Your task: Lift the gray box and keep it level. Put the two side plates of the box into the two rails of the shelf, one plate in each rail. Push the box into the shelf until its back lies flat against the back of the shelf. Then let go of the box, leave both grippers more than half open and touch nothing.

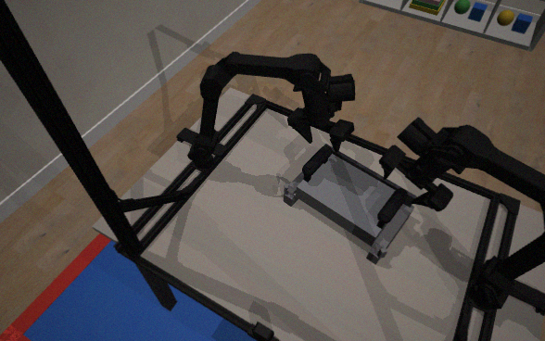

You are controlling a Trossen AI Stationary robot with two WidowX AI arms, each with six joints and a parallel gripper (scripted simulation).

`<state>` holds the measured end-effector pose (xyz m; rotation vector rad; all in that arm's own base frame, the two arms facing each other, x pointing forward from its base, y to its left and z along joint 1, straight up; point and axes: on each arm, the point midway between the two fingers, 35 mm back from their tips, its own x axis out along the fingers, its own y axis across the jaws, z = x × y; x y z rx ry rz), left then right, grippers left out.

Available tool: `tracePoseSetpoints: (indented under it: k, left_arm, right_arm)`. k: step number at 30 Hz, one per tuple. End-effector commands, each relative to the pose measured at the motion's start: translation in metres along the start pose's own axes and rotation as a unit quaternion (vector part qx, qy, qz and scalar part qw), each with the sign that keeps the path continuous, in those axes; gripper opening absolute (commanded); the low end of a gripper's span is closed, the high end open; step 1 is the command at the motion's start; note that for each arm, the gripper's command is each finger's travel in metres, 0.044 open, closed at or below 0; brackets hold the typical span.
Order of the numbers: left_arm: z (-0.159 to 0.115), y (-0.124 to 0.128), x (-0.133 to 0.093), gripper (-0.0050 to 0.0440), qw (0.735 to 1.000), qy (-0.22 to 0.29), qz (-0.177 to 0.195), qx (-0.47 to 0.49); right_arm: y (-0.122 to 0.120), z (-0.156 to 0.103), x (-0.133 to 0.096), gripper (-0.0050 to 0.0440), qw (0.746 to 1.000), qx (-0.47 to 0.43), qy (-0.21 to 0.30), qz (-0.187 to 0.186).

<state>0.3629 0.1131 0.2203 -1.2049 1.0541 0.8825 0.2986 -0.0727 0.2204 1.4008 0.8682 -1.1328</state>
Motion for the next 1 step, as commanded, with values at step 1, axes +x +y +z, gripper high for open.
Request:
tracePoseSetpoints:
  k: [1]
  left_arm:
    - [0.0,0.0,0.0001,0.044,1.0,0.0,0.0,0.0]
  right_arm:
    - [-0.0001,-0.0002,0.0001,0.044,1.0,0.0,0.0,0.0]
